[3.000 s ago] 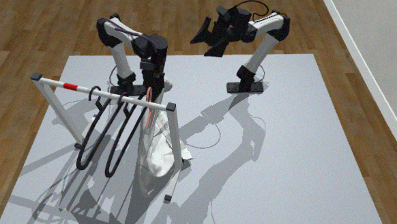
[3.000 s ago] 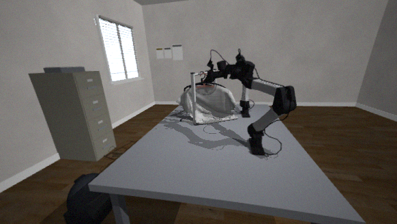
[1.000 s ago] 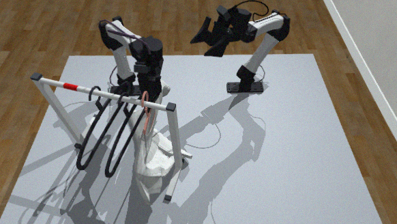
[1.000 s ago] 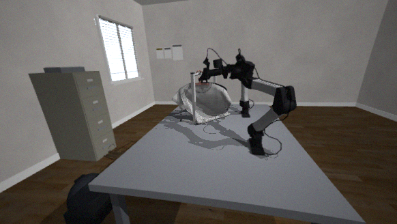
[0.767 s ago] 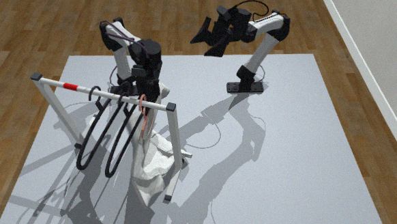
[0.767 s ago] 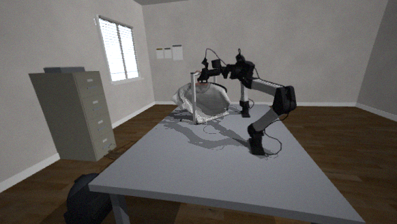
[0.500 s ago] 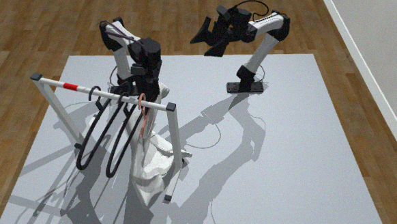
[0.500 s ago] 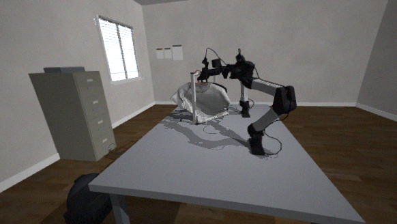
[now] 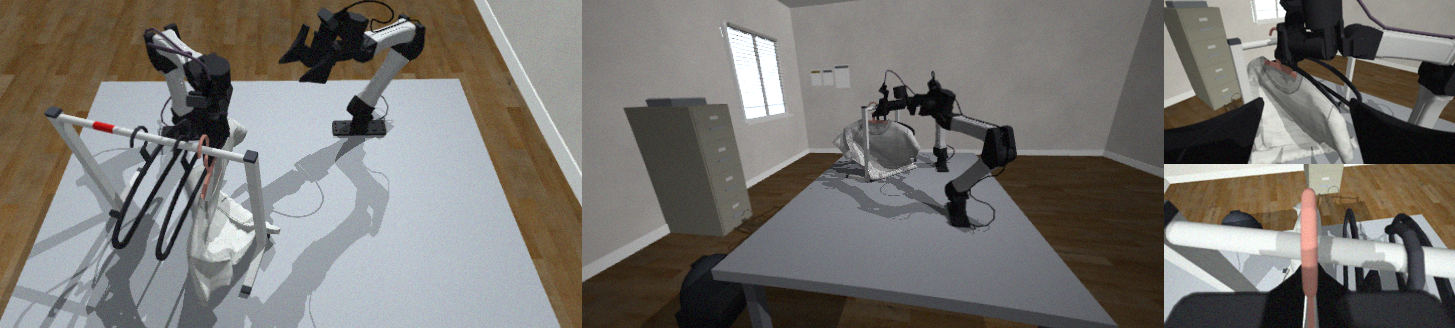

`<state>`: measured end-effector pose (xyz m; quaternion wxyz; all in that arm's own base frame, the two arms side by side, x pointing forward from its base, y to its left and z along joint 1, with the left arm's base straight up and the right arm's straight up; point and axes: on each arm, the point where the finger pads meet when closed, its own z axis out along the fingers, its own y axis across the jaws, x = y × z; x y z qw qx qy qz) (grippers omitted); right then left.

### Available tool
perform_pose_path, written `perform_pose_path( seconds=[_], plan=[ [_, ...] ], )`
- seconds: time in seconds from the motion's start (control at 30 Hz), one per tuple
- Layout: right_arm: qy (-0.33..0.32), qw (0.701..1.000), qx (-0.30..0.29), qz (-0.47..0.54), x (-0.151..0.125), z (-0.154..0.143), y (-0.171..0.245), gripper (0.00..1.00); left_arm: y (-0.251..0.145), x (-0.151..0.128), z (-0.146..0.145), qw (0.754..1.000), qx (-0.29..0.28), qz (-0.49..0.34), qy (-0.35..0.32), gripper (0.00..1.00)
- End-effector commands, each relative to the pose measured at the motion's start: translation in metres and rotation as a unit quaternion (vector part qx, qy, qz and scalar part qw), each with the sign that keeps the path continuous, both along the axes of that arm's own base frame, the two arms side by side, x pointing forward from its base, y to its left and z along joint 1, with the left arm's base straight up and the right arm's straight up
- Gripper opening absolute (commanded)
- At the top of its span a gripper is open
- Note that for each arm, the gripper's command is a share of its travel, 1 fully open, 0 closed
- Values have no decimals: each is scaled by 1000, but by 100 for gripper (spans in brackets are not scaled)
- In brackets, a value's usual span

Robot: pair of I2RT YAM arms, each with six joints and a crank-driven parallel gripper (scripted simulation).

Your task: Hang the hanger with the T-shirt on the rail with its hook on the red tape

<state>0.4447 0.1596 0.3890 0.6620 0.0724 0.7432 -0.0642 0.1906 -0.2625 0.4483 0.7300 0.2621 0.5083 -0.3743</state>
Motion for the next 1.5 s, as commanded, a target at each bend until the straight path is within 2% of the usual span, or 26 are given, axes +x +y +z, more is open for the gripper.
perform_pose_path(
  seconds=[0.0, 0.2, 0.7, 0.77, 1.47],
  plan=[
    [-57, 998, 36, 1, -7, 39, -16, 2, 5, -4, 26, 999, -29, 4, -23, 100],
    [-57, 998, 36, 3, -12, 39, -30, 2, 5, -4, 26, 999, -29, 4, -23, 100],
    [-52, 998, 32, 2, -41, 36, -108, 2, 5, -4, 26, 999, -29, 4, -24, 100],
    [-52, 998, 32, 2, -41, 36, -108, 2, 5, -4, 26, 999, -29, 4, -24, 100],
    [-58, 998, 24, -21, -76, 42, -206, 2, 5, -4, 27, 999, -29, 4, -24, 100]
  ],
)
